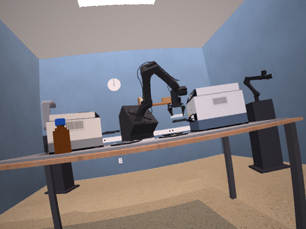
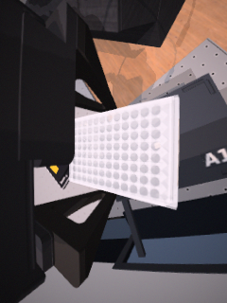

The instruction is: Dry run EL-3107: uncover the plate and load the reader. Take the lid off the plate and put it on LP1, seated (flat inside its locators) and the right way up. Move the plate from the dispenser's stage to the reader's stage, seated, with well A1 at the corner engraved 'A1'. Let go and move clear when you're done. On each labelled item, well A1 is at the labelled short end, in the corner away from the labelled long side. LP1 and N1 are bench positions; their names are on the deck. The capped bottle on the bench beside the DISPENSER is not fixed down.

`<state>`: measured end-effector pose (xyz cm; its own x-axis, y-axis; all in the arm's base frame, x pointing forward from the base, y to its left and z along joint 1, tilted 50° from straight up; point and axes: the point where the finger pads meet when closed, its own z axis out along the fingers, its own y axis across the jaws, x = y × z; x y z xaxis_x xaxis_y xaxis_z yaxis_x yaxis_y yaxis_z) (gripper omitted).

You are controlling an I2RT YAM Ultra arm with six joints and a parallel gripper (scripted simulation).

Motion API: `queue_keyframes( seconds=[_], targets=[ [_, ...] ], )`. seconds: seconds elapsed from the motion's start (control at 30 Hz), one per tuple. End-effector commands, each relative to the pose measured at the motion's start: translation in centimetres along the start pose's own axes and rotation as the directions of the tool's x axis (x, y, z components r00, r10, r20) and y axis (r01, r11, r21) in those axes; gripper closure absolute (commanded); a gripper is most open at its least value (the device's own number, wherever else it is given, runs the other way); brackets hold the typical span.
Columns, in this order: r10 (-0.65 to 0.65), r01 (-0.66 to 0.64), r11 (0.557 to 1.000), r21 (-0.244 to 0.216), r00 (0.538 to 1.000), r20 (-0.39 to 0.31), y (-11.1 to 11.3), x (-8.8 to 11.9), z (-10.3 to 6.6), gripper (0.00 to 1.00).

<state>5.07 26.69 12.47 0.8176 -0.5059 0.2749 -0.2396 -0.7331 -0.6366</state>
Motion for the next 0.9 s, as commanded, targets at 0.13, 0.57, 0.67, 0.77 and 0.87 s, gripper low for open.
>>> queue_keyframes(
  seconds=[0.13, 0.57, 0.67, 0.77, 0.87],
  targets=[
    [-0.083, 0.083, 0.996, 0.018, 0.997, -0.004, 1.2, -1.9, 0.1, 0.14],
    [-0.172, 0.175, 0.984, 0.031, 0.982, -0.078, 0.6, -2.7, 0.2, 0.14],
    [-0.198, 0.202, 0.979, 0.029, 0.975, -0.099, 0.9, -2.6, 0.3, 0.14],
    [-0.232, 0.235, 0.972, 0.012, 0.965, -0.124, 1.6, -2.3, 0.6, 0.14],
    [-0.236, 0.240, 0.971, 0.018, 0.964, -0.122, 1.3, -2.7, 0.3, 0.14]
  ],
)
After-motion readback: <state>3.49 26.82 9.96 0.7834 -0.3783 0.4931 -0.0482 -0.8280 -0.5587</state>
